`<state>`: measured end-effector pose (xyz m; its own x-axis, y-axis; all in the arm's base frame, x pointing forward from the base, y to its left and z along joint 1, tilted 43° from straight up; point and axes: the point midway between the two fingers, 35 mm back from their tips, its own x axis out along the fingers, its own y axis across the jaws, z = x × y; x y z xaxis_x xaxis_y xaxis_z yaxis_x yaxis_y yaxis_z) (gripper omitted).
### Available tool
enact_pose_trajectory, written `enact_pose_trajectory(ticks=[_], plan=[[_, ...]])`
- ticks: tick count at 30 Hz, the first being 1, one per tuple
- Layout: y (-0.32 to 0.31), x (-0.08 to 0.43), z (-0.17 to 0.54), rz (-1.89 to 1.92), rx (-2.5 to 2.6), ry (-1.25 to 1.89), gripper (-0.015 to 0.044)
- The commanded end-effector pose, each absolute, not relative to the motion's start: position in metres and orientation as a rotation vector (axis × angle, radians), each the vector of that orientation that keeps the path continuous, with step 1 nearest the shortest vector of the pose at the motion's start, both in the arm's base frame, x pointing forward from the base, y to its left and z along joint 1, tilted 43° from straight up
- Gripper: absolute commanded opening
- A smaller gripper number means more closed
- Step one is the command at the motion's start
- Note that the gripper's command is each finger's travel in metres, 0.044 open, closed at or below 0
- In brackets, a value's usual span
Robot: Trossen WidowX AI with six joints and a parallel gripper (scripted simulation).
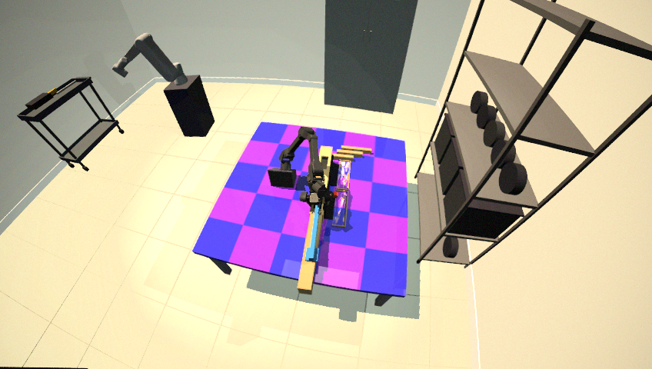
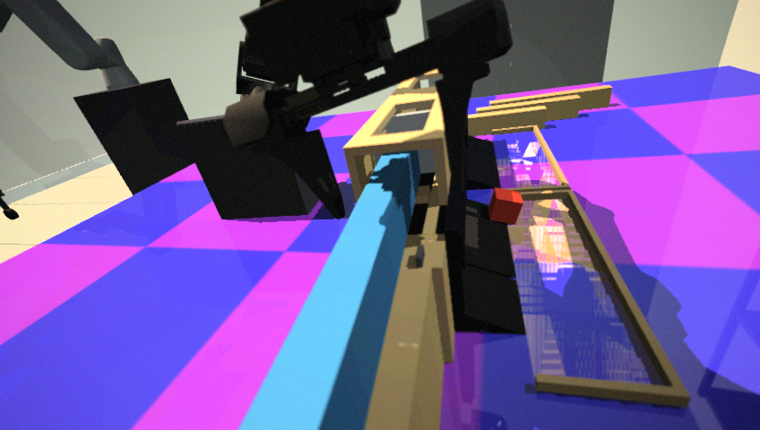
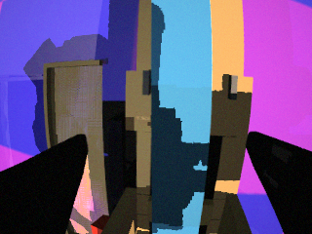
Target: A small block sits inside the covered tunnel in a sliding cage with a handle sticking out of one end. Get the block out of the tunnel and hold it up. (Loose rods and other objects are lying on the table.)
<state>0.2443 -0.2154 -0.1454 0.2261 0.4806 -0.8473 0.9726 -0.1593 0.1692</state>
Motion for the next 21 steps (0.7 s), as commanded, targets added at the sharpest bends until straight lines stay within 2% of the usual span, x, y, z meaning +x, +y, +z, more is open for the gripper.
enact_pose_trajectory(ticks=[1,5,20,21], plan=[[-0.2057,0.2425,-0.1537,-0.839,1.775,1.367,0.044],[-0.2056,0.2425,-0.1539,-0.839,1.775,1.367,0.044],[-0.211,0.2442,-0.1494,-0.838,1.759,1.357,0.0046],[-0.211,0.2442,-0.1494,-0.838,1.759,1.357,0.004]])
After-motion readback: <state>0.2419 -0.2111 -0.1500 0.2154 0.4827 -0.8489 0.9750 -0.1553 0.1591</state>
